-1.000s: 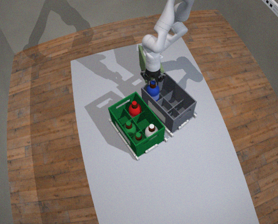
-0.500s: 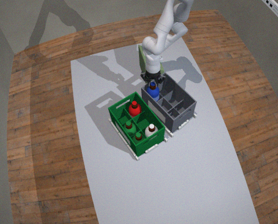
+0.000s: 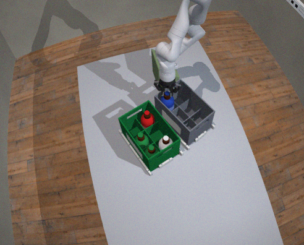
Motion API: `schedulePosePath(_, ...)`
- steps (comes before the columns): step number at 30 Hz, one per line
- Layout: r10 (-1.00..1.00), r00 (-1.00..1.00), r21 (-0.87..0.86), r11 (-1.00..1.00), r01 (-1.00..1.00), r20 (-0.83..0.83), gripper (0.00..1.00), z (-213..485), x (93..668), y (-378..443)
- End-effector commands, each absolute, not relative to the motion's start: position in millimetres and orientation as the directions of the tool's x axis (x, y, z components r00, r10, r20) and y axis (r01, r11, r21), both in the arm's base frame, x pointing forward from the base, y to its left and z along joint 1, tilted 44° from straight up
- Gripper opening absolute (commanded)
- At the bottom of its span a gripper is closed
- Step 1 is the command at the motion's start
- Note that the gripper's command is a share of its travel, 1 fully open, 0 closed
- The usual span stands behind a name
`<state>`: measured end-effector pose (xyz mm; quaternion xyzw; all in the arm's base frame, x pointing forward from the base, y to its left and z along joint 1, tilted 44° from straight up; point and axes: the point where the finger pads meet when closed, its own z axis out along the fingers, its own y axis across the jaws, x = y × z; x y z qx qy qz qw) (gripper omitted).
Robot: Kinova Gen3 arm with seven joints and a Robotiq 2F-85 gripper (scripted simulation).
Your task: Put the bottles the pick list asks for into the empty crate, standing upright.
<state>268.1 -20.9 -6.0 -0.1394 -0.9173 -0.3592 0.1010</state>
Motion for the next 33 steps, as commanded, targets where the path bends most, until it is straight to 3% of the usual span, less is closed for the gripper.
schedulePosePath(1, 0.185, -0.941, 0.630, 0.704, 0.328, 0.284, 0.10, -8, 268, -19)
schedulePosePath(33, 0.185, -0.941, 0.630, 0.704, 0.328, 0.284, 0.10, -18, 267, -10)
